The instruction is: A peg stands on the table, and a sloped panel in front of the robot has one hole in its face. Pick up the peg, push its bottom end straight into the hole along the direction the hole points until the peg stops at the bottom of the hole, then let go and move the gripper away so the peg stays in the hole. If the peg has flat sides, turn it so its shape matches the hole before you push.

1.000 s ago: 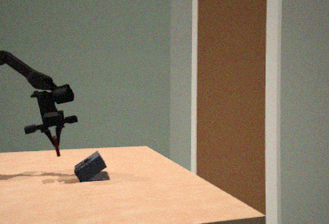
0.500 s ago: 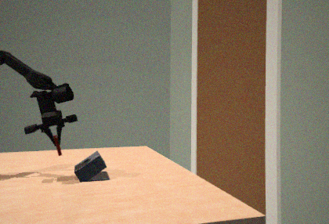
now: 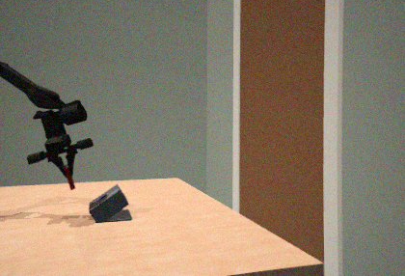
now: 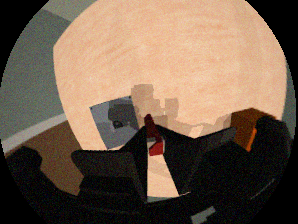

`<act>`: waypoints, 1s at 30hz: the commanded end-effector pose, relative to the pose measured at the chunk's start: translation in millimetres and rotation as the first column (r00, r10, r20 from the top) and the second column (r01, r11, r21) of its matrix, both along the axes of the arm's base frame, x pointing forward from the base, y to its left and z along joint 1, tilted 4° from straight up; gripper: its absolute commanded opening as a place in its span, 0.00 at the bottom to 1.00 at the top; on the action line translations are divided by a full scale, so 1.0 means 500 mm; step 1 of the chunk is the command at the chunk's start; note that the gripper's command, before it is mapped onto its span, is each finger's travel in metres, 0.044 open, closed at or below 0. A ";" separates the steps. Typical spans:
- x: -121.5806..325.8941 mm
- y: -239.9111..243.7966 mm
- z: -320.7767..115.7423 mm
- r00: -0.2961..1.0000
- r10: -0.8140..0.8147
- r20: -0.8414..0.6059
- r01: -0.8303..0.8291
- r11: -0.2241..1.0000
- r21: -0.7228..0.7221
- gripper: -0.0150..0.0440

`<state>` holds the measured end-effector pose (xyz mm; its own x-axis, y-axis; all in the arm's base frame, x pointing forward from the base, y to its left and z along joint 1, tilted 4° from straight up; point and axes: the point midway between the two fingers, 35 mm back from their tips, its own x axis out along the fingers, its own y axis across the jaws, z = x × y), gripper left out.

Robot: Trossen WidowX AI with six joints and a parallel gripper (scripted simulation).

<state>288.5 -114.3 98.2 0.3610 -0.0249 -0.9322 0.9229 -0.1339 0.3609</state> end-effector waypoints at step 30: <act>0.013 0.009 0.013 0.956 -0.287 0.054 0.278 0.951 0.135 0.25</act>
